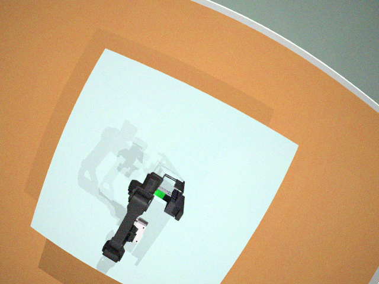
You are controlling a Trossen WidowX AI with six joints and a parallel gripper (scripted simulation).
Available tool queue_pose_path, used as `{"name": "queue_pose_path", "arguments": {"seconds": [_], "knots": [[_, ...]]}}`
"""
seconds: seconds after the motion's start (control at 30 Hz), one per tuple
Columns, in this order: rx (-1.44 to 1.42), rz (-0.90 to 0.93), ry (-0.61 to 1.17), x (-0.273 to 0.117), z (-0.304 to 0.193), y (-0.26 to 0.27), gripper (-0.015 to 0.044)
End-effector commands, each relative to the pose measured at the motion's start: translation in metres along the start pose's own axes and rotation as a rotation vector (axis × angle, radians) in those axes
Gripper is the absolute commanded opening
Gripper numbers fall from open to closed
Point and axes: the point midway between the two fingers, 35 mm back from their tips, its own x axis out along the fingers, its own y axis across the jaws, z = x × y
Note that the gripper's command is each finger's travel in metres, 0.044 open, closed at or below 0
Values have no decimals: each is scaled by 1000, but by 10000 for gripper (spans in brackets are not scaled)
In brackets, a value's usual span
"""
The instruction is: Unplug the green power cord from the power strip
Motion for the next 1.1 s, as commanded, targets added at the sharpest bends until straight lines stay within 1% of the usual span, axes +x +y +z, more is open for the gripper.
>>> {"name": "queue_pose_path", "arguments": {"seconds": [0.0, 0.2, 1.07], "knots": [[-19, 17, 28, -2, -2, 0, 160], [-19, 17, 28, -3, -4, 0, 160], [-19, 17, 32, -3, -42, 0, 160]]}}
